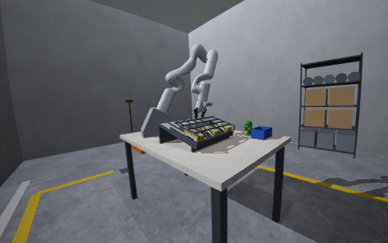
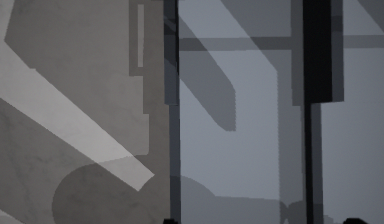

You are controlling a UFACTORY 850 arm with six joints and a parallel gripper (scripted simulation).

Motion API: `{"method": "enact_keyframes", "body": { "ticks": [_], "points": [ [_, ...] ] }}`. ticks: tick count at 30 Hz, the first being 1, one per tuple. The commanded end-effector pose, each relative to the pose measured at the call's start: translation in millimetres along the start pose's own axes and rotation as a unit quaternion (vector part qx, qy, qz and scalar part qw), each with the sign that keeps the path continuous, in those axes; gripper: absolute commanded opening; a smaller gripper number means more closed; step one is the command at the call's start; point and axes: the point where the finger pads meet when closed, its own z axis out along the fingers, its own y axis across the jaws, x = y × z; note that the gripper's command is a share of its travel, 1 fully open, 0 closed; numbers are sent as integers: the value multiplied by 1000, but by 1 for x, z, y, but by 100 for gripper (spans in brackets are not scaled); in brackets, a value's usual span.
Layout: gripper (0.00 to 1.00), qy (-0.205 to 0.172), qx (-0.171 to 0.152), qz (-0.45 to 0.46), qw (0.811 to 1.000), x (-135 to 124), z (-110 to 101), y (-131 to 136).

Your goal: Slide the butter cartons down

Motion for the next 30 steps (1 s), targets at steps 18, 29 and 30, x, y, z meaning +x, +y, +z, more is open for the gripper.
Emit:
{"method": "enact_keyframes", "body": {
  "ticks": [18,29,30],
  "points": [
    [100,1,0,0,1000,0,-28,0],
    [100,1,0,0,1000,0,-28,0],
    [100,1,0,0,1000,0,-28,0]
  ]
}}
